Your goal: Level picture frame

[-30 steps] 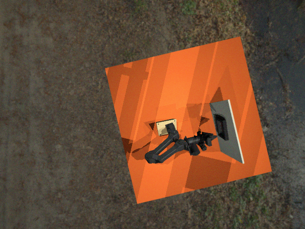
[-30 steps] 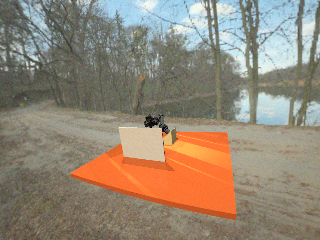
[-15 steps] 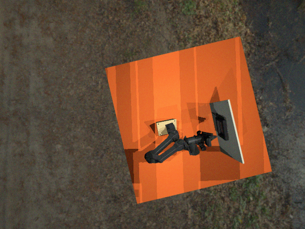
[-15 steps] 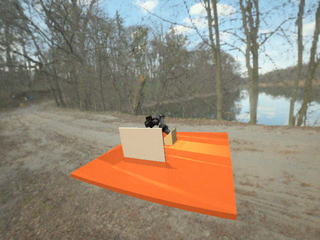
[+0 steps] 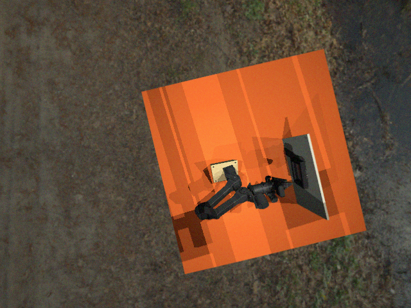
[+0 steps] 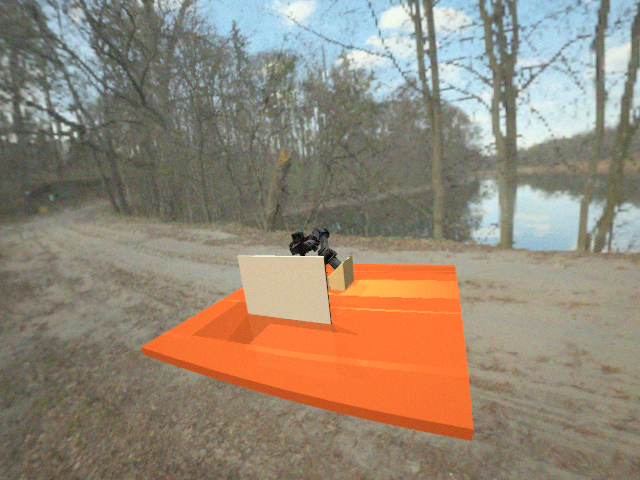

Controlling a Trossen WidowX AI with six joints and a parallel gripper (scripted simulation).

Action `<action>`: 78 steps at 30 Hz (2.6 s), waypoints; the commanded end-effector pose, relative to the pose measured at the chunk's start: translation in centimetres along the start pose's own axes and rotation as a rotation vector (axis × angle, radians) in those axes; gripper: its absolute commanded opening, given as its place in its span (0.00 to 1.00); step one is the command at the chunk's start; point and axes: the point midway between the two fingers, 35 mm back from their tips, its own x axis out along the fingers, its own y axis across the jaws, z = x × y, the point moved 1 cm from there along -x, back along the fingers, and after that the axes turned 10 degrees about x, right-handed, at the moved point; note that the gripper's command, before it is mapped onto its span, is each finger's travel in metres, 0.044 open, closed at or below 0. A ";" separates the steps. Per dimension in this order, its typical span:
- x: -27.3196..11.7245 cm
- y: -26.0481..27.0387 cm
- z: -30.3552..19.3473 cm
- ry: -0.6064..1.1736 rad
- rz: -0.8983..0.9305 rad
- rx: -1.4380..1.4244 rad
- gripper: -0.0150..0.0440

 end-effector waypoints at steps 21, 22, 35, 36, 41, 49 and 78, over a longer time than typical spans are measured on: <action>0.0 0.0 0.0 -0.003 0.001 0.004 0.69; 0.0 0.0 0.0 -0.003 0.001 0.004 0.69; 0.0 0.0 0.0 -0.003 0.001 0.004 0.69; 0.0 0.0 0.0 -0.003 0.001 0.004 0.69; 0.0 0.0 0.0 -0.003 0.001 0.004 0.69; 0.0 0.0 0.0 -0.003 0.001 0.004 0.69; -0.9 -0.2 -0.5 -0.002 0.000 0.005 0.69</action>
